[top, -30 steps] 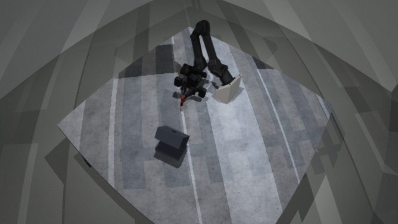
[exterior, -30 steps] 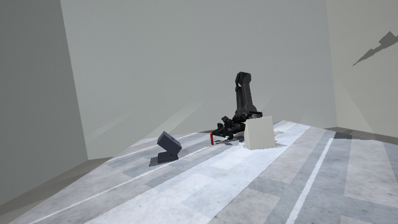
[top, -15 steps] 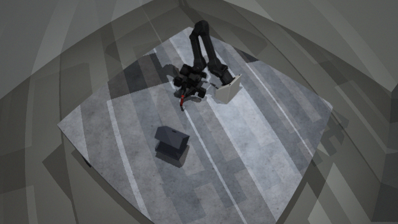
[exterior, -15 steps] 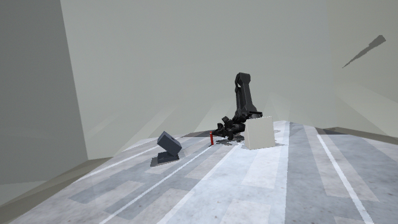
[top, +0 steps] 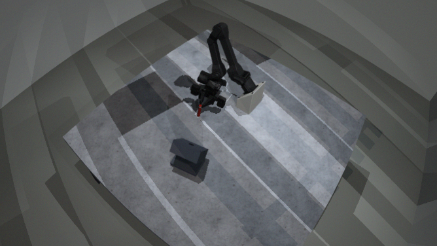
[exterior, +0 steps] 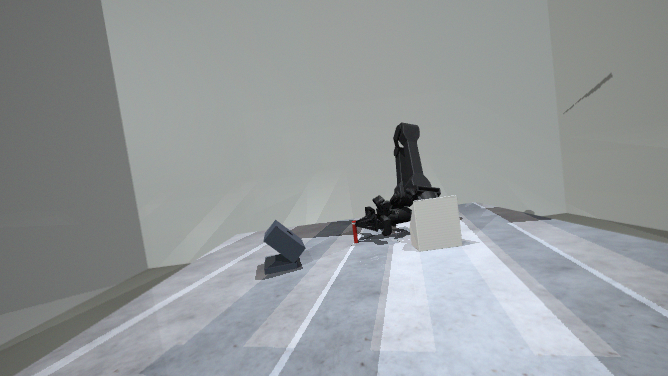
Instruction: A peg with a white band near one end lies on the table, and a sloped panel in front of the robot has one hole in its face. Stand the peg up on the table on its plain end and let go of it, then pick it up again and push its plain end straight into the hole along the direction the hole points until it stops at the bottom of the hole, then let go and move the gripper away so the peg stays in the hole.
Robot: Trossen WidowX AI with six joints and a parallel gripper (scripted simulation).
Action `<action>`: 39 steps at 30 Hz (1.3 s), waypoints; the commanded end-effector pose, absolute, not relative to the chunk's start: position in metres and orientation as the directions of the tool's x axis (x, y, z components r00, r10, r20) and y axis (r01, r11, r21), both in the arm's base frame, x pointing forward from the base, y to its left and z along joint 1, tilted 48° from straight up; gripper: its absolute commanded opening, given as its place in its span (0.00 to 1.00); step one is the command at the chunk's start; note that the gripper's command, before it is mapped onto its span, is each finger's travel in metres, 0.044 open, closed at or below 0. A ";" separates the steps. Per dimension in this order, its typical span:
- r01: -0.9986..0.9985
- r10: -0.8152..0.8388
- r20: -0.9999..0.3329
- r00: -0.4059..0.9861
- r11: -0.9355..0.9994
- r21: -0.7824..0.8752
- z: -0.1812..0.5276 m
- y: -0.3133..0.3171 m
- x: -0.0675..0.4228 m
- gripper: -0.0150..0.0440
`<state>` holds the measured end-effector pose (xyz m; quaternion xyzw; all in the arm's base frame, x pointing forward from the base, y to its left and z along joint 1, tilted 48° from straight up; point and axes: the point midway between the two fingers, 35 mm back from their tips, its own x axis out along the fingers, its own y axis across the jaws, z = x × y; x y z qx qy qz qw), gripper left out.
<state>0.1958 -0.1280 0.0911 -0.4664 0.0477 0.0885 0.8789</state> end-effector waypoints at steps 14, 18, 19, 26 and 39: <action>-0.199 0.121 -0.159 0.980 0.546 -0.814 0.091 -0.132 0.196 0.34; -0.199 0.124 -0.156 0.980 0.545 -0.814 0.092 -0.132 0.197 0.34; -0.199 0.125 -0.156 0.980 0.545 -0.815 0.092 -0.132 0.197 0.34; -0.198 0.130 -0.151 0.980 0.544 -0.816 0.092 -0.133 0.197 0.34; -0.198 0.140 -0.144 0.980 0.543 -0.816 0.093 -0.135 0.198 0.34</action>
